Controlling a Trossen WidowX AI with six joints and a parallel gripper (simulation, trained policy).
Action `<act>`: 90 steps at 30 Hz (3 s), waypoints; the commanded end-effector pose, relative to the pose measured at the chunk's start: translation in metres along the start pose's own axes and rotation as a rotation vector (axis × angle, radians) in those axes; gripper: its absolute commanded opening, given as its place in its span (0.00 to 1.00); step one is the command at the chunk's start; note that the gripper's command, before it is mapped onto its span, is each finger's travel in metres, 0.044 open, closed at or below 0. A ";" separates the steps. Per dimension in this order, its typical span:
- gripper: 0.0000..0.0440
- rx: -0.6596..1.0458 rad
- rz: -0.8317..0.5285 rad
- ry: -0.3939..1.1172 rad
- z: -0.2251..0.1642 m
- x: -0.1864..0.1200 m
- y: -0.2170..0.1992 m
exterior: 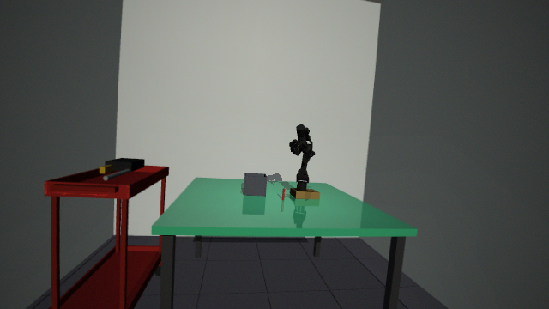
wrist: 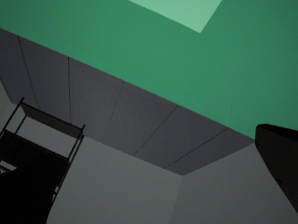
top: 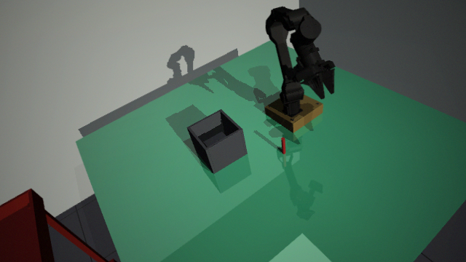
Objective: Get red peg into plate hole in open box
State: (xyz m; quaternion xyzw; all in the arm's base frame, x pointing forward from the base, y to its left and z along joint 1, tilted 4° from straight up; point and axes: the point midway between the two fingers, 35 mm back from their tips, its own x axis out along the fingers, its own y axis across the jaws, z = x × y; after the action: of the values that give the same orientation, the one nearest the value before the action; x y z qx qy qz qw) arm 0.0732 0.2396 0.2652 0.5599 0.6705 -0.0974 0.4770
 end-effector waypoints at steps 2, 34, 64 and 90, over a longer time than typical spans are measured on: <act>1.00 0.018 -0.034 -0.122 0.030 0.010 0.005; 1.00 0.153 -0.426 -0.510 0.181 0.058 -0.029; 0.60 0.256 -0.485 -0.528 0.248 0.118 -0.076; 0.00 0.251 -0.356 -0.424 0.236 0.116 -0.045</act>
State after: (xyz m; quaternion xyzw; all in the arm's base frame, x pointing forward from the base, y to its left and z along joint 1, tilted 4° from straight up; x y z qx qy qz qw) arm 0.1686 0.1421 0.0313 0.4456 0.6276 -0.3787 0.5140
